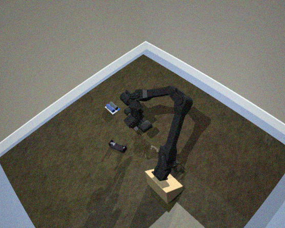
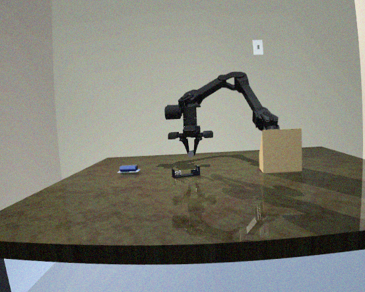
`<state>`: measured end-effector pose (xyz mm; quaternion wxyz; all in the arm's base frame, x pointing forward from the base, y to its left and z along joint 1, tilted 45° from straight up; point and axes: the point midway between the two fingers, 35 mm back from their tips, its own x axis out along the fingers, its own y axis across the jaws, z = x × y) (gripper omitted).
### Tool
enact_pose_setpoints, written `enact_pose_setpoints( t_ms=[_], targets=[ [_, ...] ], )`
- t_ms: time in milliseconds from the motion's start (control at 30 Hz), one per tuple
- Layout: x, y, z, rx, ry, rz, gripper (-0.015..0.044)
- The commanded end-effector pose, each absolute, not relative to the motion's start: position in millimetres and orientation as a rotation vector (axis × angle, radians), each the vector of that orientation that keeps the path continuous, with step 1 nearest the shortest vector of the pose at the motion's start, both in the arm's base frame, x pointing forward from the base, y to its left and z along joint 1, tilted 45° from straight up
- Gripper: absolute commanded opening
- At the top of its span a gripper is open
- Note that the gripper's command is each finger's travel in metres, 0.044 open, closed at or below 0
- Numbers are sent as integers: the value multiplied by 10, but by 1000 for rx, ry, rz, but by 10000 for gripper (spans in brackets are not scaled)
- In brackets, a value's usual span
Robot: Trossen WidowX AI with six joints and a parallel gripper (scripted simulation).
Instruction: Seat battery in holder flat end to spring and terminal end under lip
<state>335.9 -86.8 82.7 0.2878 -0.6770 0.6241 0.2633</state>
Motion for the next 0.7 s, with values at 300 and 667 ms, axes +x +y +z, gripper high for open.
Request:
enact_pose_setpoints(
  t_ms=[300, 667],
  targets=[
    [3452, -398, 486, -1507, 1670, 347, 76],
    [3460, 32, 187, -1217, 1629, 22, 76]
  ],
)
